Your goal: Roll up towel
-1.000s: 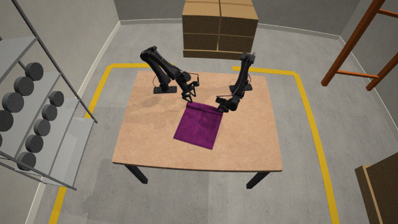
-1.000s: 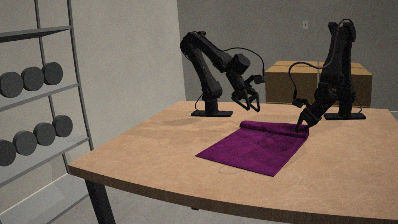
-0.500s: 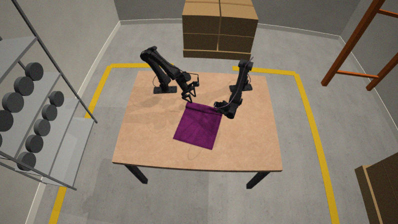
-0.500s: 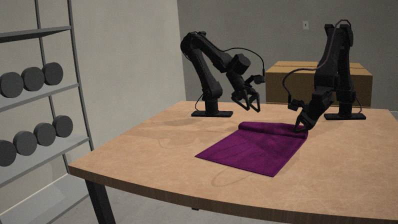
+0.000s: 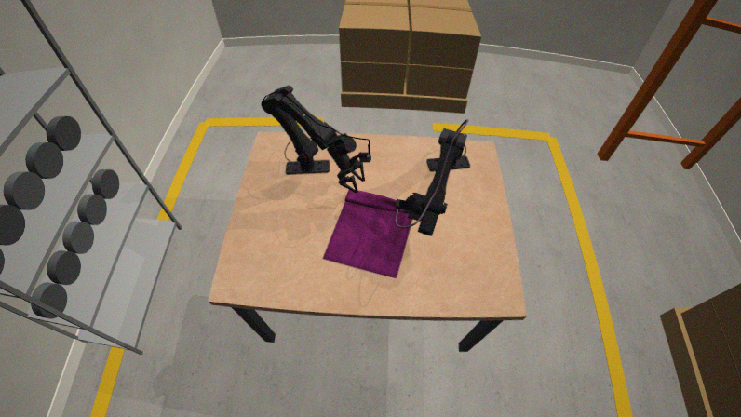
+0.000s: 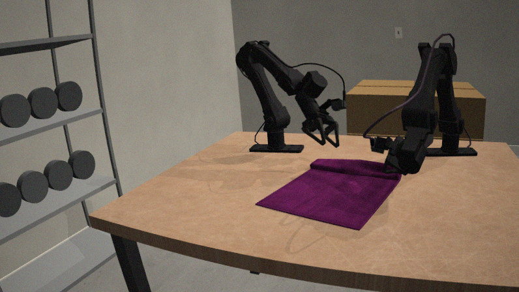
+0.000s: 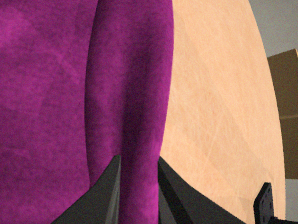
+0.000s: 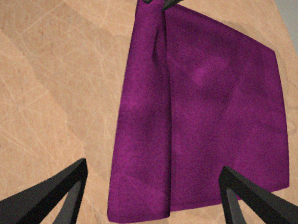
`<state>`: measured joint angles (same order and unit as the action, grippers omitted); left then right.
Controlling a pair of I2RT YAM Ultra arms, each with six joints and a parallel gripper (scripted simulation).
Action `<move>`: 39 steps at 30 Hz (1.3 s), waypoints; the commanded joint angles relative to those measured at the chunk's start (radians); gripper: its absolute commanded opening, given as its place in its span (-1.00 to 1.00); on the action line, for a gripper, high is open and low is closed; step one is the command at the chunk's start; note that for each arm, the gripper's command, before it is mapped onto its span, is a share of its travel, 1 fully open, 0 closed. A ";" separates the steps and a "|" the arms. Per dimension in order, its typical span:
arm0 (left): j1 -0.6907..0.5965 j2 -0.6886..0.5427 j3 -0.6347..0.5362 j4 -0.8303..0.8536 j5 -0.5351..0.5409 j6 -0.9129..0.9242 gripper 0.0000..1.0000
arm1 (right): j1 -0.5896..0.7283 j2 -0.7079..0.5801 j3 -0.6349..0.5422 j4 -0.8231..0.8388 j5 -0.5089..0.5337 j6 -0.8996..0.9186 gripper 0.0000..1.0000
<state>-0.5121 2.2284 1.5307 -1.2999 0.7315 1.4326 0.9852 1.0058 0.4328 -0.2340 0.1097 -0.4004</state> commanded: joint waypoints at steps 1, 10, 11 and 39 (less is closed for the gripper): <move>0.002 0.073 0.064 -0.157 -0.012 0.019 -0.61 | 0.007 0.016 -0.002 0.014 0.011 0.011 0.96; 0.002 0.159 0.143 -0.250 -0.012 0.039 -0.61 | -0.042 0.005 -0.005 0.011 -0.032 -0.035 0.96; 0.002 0.163 0.140 -0.244 -0.012 0.039 -0.61 | -0.060 0.001 -0.006 0.009 -0.048 -0.052 0.96; 0.002 0.172 0.135 -0.230 -0.013 0.039 -0.61 | -0.074 0.165 -0.163 0.328 -0.086 -0.089 0.96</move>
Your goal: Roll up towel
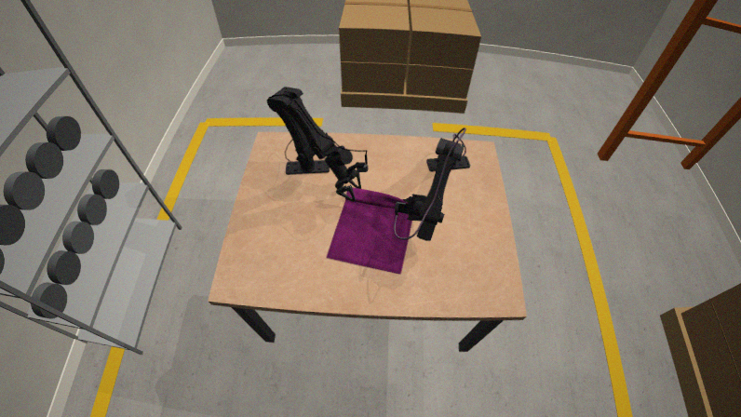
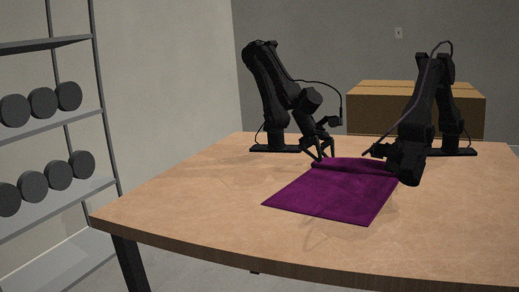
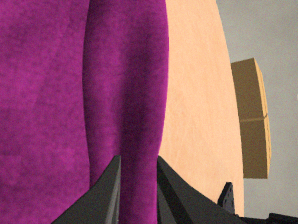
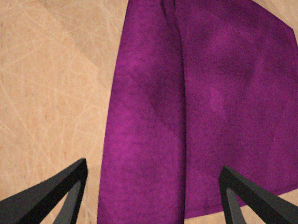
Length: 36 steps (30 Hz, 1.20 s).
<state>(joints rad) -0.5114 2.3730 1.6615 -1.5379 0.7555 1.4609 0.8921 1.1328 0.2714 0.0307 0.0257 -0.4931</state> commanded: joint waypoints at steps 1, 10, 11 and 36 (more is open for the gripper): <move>0.001 0.027 0.004 0.008 -0.037 0.011 -0.61 | 0.024 0.048 0.002 0.071 0.001 0.007 0.96; 0.001 0.027 0.004 0.008 -0.037 0.011 -0.61 | 0.024 0.077 -0.008 0.111 0.002 0.007 0.36; 0.001 0.027 0.004 0.008 -0.037 0.011 -0.61 | 0.024 0.080 -0.009 0.115 0.002 0.007 0.28; 0.002 0.016 0.011 -0.011 -0.037 0.010 0.09 | 0.024 0.082 -0.011 0.119 0.002 0.007 -0.64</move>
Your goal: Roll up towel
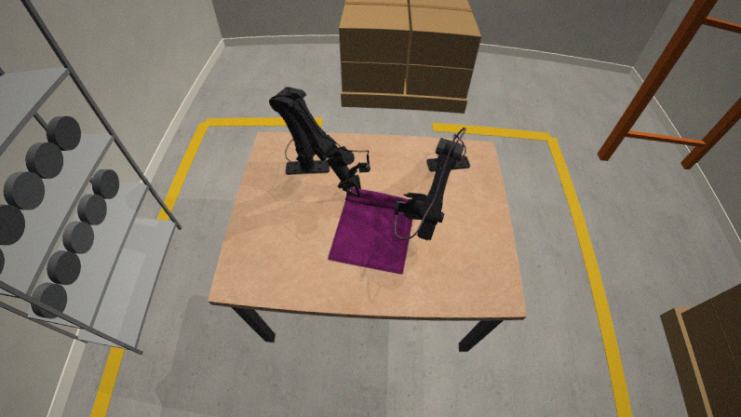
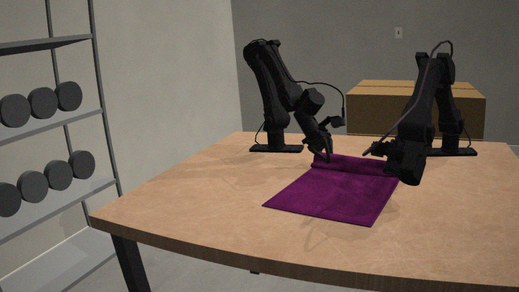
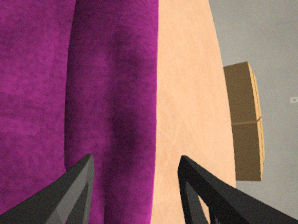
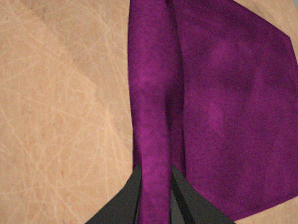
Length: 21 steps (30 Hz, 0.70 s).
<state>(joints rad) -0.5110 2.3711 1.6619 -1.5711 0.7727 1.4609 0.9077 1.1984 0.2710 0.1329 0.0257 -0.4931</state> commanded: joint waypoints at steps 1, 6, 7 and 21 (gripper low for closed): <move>0.001 0.016 0.012 0.019 -0.054 0.010 0.18 | 0.009 0.016 -0.010 0.017 0.002 0.007 -0.64; 0.002 0.011 0.016 0.010 -0.054 0.011 0.44 | 0.009 0.016 -0.010 0.017 0.002 0.007 -0.64; 0.002 0.010 0.017 0.008 -0.053 0.011 0.53 | 0.009 0.016 -0.010 0.017 0.002 0.007 -0.64; 0.091 -0.080 0.060 0.000 -0.083 -0.020 0.70 | -0.082 0.024 0.047 -0.087 -0.147 0.029 -0.64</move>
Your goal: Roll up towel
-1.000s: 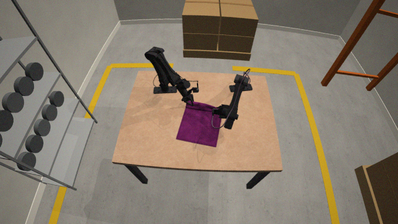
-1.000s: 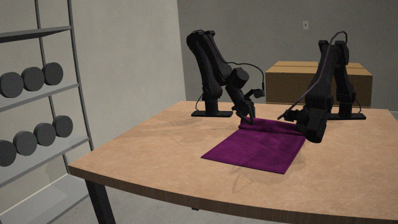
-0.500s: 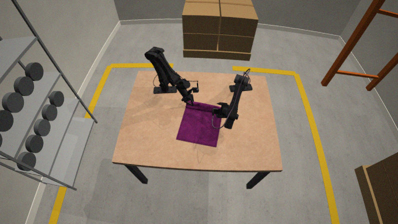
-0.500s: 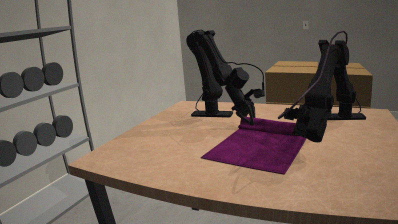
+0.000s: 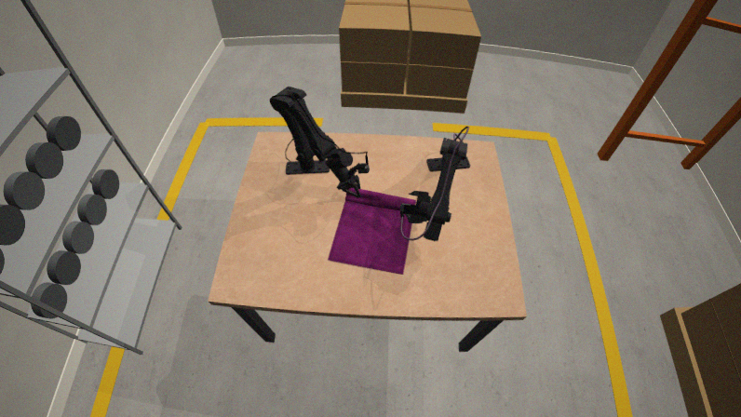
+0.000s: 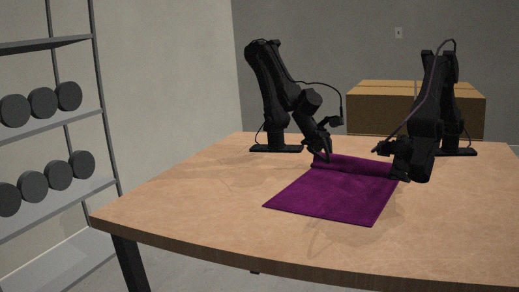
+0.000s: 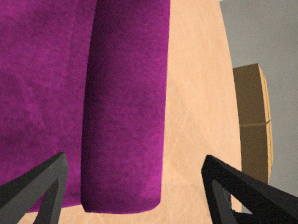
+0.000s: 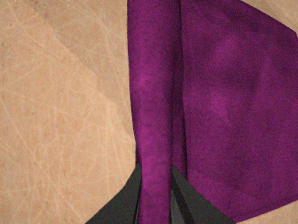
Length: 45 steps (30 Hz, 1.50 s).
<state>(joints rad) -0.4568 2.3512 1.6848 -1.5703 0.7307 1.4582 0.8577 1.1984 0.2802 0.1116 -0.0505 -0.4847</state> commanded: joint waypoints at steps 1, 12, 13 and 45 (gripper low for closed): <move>0.037 -0.060 0.037 0.000 -0.041 -0.018 0.70 | -0.032 0.024 0.038 -0.066 -0.071 0.021 -0.64; 0.061 -0.091 0.059 0.000 -0.053 -0.004 0.73 | -0.192 0.105 0.158 -0.240 -0.337 0.035 -0.64; 0.057 -0.093 0.057 0.000 -0.054 0.006 0.74 | -0.209 0.119 0.172 -0.259 -0.366 0.034 -0.64; -0.130 -0.940 -0.939 1.155 -0.125 -0.161 0.96 | -0.474 0.593 0.549 -0.795 -0.888 -0.146 -0.64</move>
<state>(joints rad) -0.5739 1.4658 0.7784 -0.5953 0.6235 1.3563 0.3912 1.7531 0.8021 -0.5850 -0.9035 -0.5919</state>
